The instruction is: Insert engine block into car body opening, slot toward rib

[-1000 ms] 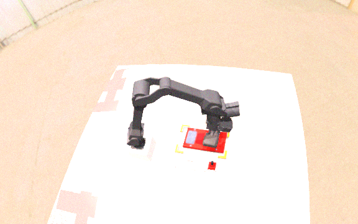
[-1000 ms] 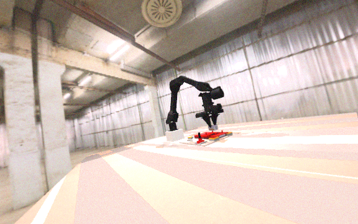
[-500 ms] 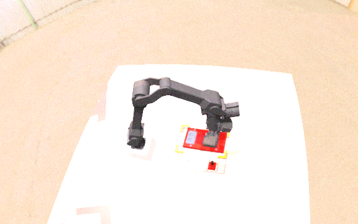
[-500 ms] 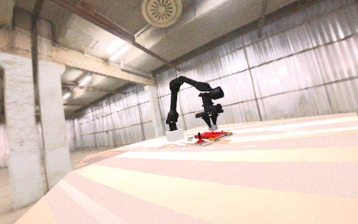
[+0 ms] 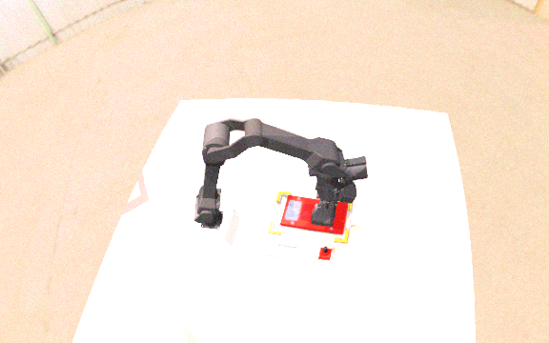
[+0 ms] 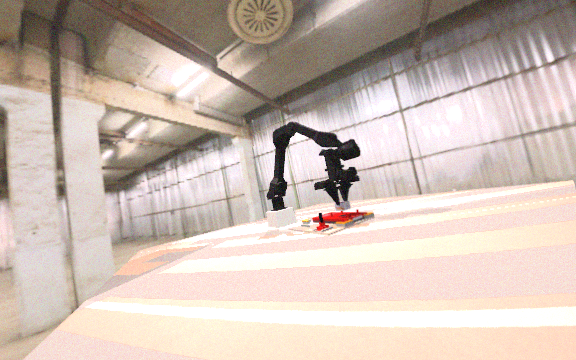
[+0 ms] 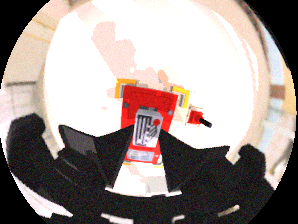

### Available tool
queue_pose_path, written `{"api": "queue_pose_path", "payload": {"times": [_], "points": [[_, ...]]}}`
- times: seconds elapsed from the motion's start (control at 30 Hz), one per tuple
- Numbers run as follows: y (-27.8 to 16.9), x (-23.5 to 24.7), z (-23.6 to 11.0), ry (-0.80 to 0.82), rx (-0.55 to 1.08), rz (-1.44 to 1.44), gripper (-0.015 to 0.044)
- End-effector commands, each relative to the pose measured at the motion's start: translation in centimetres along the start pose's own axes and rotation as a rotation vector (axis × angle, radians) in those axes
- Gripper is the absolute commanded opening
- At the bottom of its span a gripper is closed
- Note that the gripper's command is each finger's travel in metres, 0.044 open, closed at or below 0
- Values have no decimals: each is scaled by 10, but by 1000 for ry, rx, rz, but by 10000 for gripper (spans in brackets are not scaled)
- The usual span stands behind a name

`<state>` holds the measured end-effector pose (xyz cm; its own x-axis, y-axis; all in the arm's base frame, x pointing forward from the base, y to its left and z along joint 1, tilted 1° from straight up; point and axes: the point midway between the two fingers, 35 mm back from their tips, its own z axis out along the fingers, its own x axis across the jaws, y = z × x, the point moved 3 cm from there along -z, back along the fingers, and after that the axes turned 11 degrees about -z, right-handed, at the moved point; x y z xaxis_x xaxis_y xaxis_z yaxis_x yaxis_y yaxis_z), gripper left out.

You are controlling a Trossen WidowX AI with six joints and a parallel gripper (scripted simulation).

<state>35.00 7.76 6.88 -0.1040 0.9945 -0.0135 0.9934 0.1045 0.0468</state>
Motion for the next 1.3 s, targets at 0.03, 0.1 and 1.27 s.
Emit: {"api": "queue_pose_path", "payload": {"times": [0.03,0.1,1.27], "points": [[0,-1,2,-5,1,6,159],[0,-1,3,-5,1,8,159],[0,-1,5,-5,1,-3,159]]}}
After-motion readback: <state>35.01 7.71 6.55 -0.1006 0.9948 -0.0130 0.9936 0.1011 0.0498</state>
